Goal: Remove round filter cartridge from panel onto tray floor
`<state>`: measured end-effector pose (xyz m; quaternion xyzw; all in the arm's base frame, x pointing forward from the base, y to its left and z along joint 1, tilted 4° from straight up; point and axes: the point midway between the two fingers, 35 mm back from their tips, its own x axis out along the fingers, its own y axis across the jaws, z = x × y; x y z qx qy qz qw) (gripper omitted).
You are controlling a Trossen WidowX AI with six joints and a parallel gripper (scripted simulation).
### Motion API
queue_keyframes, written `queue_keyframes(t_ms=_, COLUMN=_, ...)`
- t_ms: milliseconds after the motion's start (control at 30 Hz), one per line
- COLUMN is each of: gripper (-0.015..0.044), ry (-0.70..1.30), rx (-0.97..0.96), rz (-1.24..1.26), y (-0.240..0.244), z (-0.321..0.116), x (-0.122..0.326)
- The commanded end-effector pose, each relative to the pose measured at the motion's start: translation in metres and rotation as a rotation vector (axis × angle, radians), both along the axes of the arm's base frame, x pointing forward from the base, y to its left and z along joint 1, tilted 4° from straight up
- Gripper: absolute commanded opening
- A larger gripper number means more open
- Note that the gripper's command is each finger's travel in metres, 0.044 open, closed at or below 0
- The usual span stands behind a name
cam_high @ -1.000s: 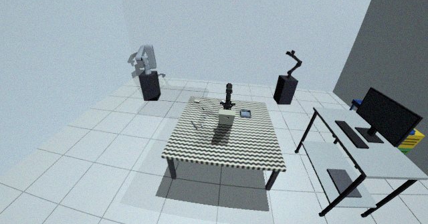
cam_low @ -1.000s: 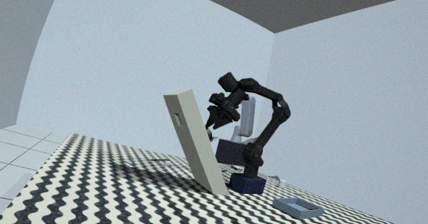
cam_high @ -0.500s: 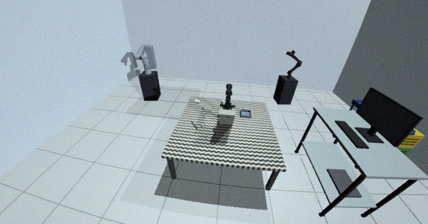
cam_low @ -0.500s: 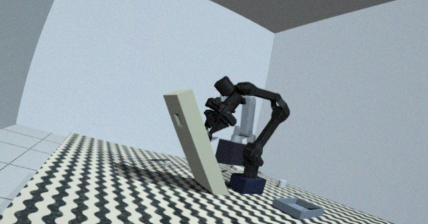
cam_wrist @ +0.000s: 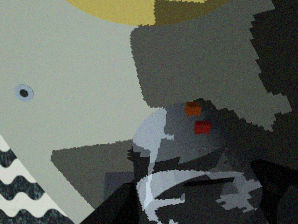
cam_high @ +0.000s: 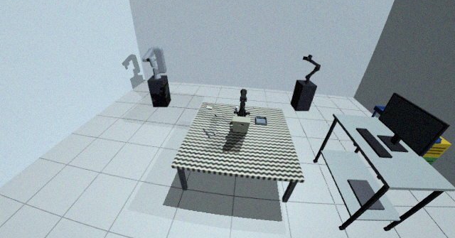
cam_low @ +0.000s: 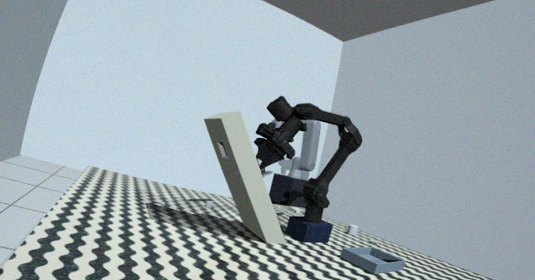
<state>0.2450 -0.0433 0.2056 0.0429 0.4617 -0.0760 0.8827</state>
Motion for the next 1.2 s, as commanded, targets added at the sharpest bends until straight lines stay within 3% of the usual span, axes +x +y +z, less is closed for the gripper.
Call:
queue_keyframes(t_ms=0, gripper=0.0166, ry=-0.001, rx=0.000, rz=0.000, y=0.000, z=0.000, x=0.000)
queue_keyframes(t_ms=233, gripper=0.0000, ry=-0.001, rx=0.000, rz=0.000, y=-0.001, z=0.011, x=0.006)
queue_keyframes(t_ms=533, gripper=0.0000, ry=-0.001, rx=0.000, rz=0.000, y=-0.002, z=0.028, x=0.010)
queue_keyframes(t_ms=1167, gripper=0.0000, ry=0.002, rx=0.000, rz=0.000, y=0.006, z=0.098, x=-0.034)
